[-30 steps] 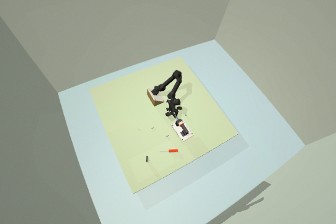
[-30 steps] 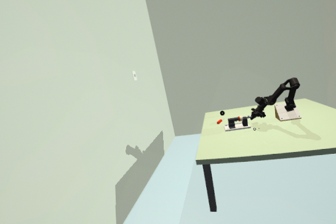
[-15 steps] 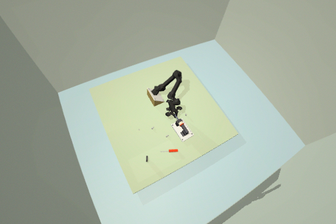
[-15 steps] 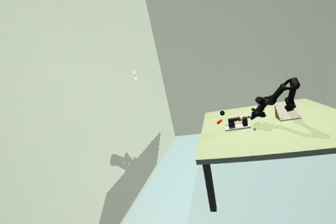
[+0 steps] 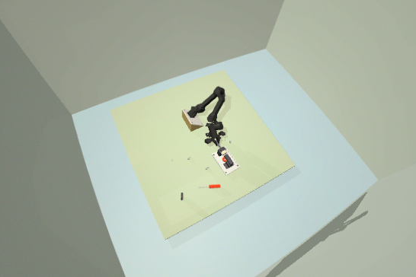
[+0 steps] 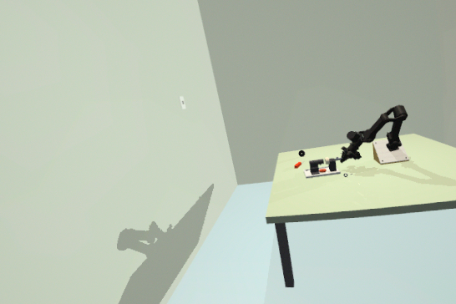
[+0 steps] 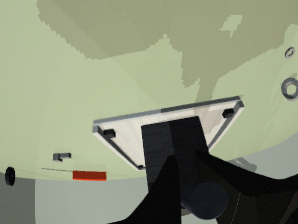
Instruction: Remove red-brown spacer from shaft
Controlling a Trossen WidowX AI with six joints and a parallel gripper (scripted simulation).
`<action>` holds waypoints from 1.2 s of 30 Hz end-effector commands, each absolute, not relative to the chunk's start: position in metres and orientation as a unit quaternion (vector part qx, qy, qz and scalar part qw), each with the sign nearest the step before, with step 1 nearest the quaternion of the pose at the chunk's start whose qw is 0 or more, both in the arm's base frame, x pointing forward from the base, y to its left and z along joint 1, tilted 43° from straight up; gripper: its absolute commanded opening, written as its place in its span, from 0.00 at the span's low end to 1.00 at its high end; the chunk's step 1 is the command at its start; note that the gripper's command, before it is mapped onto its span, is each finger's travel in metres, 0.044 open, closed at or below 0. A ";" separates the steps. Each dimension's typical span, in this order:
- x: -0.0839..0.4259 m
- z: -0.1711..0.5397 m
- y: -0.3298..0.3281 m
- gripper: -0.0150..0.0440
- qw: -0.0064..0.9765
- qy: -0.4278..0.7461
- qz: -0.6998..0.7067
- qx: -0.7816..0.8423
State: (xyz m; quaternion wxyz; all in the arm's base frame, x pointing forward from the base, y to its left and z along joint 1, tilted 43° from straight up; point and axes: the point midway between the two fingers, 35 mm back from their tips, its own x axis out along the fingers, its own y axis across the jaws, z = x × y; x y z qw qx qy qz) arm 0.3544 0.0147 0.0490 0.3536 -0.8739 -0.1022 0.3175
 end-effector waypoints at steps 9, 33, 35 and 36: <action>0.354 0.049 0.015 0.25 0.354 -0.102 0.317 -0.874; 0.360 0.050 0.014 0.25 0.352 -0.102 0.317 -0.875; 0.360 0.050 0.014 0.25 0.352 -0.102 0.317 -0.875; 0.361 0.050 0.014 0.25 0.352 -0.102 0.317 -0.875</action>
